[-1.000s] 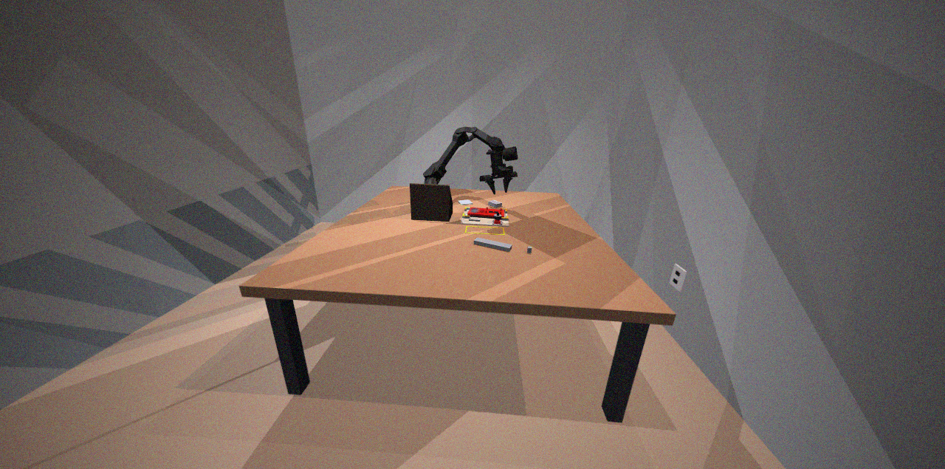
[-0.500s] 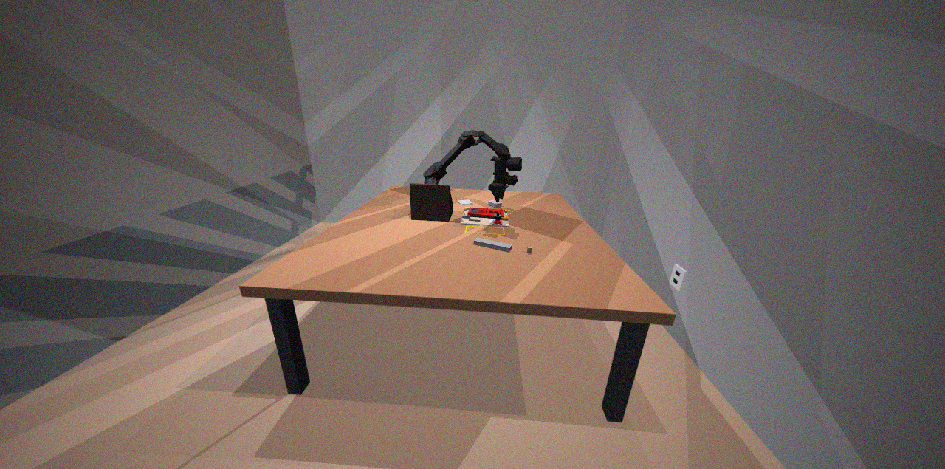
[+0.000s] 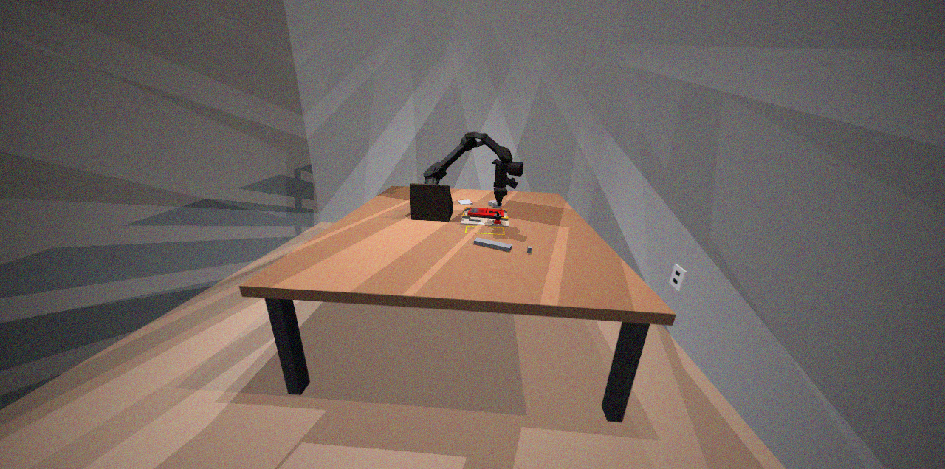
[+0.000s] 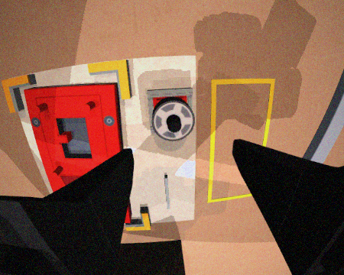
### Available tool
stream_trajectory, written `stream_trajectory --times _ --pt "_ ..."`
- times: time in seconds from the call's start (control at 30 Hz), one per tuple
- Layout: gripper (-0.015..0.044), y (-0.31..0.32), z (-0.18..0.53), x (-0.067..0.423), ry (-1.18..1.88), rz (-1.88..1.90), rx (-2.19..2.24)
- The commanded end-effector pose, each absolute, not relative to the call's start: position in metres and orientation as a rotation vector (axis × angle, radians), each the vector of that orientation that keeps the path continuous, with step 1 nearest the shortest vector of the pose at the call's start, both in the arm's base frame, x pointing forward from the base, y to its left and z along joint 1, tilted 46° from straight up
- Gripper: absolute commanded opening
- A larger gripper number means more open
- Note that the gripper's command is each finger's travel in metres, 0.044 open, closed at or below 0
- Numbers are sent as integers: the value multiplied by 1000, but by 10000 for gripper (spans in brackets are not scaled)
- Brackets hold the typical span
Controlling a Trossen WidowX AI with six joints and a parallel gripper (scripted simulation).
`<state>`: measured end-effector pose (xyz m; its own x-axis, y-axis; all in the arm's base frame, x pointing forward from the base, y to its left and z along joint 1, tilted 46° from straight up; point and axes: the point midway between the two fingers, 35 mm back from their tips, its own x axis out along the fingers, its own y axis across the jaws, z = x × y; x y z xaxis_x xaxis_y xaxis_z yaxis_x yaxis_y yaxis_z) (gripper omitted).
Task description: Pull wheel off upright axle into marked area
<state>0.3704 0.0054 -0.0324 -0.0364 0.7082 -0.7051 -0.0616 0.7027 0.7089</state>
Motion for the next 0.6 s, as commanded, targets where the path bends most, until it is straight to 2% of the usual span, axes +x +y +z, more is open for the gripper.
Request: stream_trajectory --times 0.0,0.43,0.57 --pt "300 8 -35 369 1485 678 559" --pt "300 59 -83 365 1484 681 561" --pt "195 58 -81 364 1497 686 554"
